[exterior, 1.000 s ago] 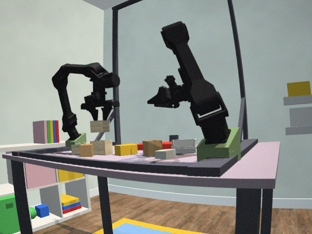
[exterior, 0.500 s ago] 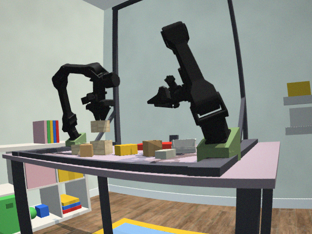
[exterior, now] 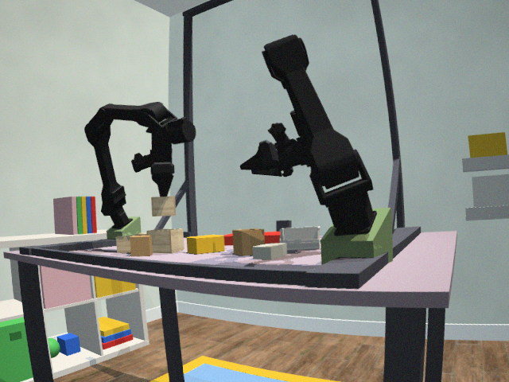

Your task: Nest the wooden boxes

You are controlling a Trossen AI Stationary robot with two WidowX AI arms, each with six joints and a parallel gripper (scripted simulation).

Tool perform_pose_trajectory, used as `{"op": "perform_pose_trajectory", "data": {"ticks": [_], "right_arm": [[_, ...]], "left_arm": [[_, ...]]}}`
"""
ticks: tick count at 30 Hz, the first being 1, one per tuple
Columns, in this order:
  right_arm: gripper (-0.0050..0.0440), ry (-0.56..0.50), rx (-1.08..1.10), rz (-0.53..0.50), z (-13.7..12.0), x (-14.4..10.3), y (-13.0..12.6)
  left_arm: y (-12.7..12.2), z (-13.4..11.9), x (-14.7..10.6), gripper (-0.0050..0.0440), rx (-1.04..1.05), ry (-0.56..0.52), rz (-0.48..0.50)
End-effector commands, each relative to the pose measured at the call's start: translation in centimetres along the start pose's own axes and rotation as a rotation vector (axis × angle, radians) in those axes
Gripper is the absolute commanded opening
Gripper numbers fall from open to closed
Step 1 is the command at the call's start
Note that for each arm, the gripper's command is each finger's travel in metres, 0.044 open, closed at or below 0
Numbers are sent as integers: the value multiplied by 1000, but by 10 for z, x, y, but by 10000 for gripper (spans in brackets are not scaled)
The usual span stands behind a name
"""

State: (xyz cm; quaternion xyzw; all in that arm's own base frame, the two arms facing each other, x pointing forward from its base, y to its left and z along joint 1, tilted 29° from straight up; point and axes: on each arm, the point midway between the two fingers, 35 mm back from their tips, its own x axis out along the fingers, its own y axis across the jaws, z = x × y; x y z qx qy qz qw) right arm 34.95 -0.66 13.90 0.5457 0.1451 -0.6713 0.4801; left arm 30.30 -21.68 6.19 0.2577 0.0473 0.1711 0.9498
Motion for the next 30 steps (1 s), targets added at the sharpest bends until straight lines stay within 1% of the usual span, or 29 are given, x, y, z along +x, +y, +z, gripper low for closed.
{"op": "perform_pose_trajectory", "data": {"ticks": [1, 10, 13, 22, 30], "right_arm": [[285, 17, 155, 15, 0, -8, 4], [285, 19, 465, 12, 0, -8, 4], [285, 20, 527, 11, 0, -8, 4], [285, 18, 533, 10, 1, -6, 3], [285, 7, 529, 5, 2, 6, 1]], "left_arm": [[0, 4, -1, 400, -12, -3, 1], [0, 4, -1, 400, -12, -3, 1], [0, 4, -1, 400, -12, -3, 1], [0, 4, -1, 400, -12, -3, 1], [0, 4, -1, 400, -12, -3, 1]]}}
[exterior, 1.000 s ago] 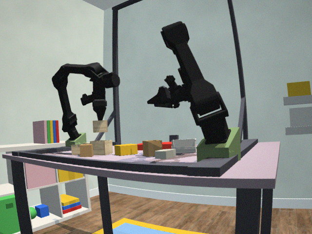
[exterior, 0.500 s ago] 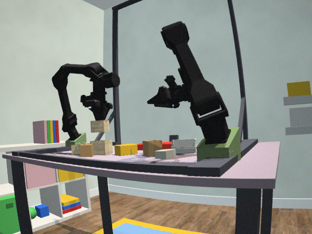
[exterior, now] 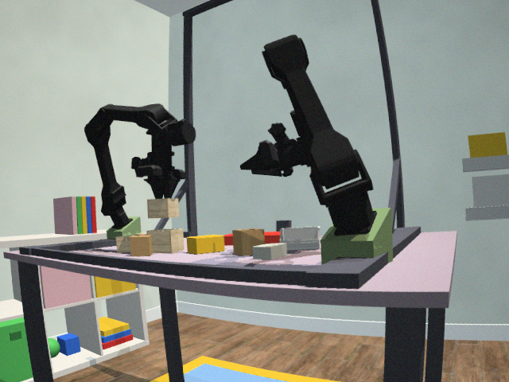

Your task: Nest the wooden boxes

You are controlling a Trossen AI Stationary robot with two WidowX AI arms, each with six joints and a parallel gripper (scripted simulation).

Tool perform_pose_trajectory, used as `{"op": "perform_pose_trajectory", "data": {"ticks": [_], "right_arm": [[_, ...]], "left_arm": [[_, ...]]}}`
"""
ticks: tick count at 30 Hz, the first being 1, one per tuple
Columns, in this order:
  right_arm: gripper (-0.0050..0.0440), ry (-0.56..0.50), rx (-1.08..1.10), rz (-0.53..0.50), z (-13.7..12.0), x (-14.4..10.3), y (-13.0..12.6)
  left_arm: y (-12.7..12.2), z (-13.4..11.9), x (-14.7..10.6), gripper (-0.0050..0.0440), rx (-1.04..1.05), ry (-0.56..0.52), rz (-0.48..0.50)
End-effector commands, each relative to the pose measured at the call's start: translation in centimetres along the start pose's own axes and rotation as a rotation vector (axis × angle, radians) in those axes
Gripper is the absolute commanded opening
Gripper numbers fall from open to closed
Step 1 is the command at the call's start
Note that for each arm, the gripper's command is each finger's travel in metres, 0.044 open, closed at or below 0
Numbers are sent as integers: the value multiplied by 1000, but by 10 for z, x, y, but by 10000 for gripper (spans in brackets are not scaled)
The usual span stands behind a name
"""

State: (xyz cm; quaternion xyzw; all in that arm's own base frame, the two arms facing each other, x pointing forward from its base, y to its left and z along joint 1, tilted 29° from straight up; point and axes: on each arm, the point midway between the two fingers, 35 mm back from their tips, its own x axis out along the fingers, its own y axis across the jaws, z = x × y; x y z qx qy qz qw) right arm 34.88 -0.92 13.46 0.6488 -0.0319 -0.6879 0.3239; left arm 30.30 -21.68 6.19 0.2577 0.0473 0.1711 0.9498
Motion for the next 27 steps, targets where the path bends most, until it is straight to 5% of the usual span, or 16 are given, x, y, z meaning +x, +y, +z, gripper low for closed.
{"op": "perform_pose_trajectory", "data": {"ticks": [1, 27], "right_arm": [[285, 12, 11, 5, 0, 0, 2], [285, 13, 5, 7, -5, 24, 2]], "left_arm": [[0, 4, -1, 400, -12, -3, 1], [0, 4, -1, 400, -12, -3, 1]]}}
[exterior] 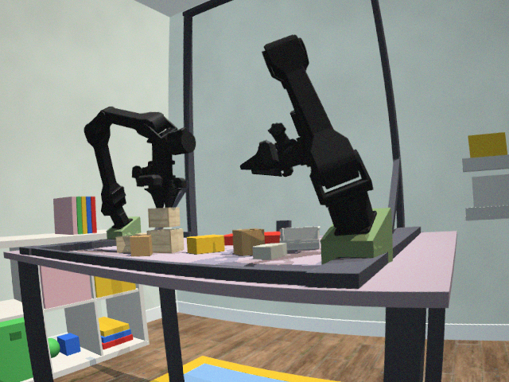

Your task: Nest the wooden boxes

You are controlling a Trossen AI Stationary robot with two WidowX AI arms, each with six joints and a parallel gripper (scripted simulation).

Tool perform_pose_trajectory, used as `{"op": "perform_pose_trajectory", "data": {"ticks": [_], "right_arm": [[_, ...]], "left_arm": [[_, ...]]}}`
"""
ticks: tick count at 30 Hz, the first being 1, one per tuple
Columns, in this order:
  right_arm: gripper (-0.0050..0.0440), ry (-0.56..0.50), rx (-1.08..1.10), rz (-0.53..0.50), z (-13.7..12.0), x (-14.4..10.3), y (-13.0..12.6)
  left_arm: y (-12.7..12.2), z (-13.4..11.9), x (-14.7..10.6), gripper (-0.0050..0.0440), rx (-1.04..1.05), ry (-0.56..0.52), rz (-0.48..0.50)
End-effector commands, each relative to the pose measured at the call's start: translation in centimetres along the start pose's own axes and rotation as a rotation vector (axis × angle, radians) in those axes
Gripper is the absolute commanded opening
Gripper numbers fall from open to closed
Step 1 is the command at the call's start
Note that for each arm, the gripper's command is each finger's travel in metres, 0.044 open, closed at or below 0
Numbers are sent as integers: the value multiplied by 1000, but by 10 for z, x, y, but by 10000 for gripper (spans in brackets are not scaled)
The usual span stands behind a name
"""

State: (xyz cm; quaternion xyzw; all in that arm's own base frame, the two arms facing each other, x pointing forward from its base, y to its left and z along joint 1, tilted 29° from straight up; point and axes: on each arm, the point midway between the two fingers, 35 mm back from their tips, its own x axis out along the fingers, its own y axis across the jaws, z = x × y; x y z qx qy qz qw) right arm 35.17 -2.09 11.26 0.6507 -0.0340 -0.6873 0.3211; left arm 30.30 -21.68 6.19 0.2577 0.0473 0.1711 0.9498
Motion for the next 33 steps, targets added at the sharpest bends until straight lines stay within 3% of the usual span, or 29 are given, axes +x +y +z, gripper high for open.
{"op": "perform_pose_trajectory", "data": {"ticks": [1, 33], "right_arm": [[285, 8, -4, 6, -2, 1, 1], [285, 3, -4, 6, -2, 26, 2]], "left_arm": [[0, 4, -1, 400, -12, -3, 1], [0, 4, -1, 400, -12, -3, 1]]}}
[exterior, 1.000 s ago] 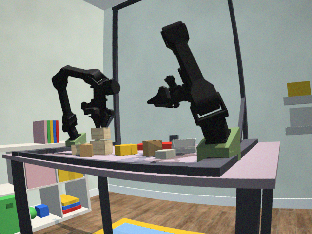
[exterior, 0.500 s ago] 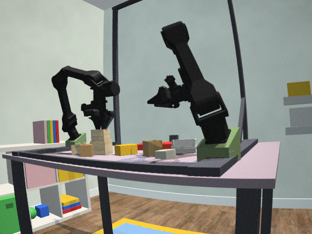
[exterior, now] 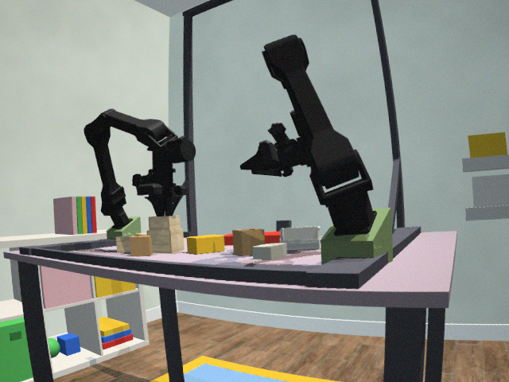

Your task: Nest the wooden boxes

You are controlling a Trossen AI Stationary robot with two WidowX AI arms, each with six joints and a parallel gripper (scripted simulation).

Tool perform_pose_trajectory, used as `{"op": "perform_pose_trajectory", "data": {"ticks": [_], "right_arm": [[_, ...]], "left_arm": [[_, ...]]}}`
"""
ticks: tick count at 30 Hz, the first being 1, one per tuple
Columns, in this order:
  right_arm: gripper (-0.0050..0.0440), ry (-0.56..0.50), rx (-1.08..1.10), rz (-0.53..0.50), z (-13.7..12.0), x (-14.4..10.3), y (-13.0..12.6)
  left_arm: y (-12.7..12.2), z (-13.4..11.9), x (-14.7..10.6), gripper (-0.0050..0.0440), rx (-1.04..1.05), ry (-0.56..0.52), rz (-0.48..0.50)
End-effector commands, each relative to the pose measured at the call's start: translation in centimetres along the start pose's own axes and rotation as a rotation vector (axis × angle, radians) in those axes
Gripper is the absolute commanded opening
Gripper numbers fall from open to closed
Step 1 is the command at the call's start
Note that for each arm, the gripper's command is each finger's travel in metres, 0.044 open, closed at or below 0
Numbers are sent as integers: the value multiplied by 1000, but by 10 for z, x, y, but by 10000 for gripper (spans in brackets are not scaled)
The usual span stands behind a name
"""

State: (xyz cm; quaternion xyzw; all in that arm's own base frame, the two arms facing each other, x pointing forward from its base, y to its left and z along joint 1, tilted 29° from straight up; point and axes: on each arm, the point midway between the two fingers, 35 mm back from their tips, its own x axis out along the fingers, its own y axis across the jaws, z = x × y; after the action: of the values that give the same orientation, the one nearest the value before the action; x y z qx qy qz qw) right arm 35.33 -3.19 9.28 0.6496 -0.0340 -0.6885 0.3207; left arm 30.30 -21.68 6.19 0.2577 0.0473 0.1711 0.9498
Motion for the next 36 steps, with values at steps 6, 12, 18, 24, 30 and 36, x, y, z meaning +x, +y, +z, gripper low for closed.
{"op": "perform_pose_trajectory", "data": {"ticks": [6, 12, 18, 24, 30, 36], "right_arm": [[285, 7, -4, 4, -2, 12, 1], [285, 7, -4, 5, -2, 17, 1], [285, 7, -4, 5, -2, 26, 2], [285, 7, -4, 5, -2, 35, 1], [285, 12, -3, 6, -4, 37, 2], [285, 19, 1, 9, -2, 37, 3]], "left_arm": [[0, 4, -1, 400, -12, -3, 1], [0, 4, -1, 400, -12, -3, 1], [0, 4, -1, 400, -12, -3, 1], [0, 4, -1, 400, -12, -3, 1], [0, 4, -1, 400, -12, -3, 1], [0, 4, -1, 400, -12, -3, 1]]}}
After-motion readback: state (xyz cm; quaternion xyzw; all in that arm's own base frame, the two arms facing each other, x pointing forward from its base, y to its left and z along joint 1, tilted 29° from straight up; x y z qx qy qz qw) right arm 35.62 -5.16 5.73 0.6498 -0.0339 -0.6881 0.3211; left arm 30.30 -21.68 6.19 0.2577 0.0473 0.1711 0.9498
